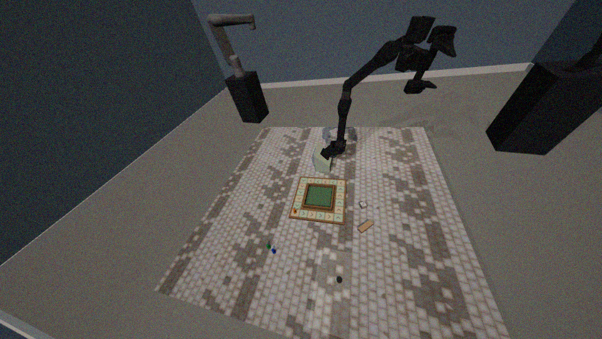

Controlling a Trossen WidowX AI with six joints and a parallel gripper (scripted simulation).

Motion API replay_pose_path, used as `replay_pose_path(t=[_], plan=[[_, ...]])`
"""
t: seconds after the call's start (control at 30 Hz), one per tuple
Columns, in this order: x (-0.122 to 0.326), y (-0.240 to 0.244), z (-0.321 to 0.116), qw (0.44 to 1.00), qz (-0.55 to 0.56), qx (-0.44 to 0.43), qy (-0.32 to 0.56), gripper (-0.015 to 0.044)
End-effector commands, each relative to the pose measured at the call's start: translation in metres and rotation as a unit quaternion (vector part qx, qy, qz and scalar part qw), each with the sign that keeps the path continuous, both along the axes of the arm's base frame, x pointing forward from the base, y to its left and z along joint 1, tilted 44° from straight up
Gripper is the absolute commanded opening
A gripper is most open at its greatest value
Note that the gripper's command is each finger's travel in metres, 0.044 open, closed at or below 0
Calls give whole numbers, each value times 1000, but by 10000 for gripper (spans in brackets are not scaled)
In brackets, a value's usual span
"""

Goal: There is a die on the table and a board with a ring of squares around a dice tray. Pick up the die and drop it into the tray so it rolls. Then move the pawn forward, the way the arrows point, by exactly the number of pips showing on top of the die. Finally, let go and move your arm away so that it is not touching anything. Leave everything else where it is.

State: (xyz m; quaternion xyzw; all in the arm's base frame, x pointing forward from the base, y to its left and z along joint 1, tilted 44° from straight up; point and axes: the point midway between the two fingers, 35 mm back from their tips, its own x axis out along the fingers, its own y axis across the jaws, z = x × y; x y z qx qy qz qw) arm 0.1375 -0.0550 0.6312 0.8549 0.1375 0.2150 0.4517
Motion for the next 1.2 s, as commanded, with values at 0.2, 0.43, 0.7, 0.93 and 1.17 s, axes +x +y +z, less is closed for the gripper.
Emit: replay_pose_path(t=[0.2,0.43,0.7,0.93,1.17], plan=[[-20,93,-5,972,17,-206,-112,275],[-12,184,-40,903,24,-394,-171,275],[21,252,-98,812,56,-548,-194,275],[66,299,-189,675,151,-689,-216,275],[105,312,-294,563,292,-743,-214,275]])
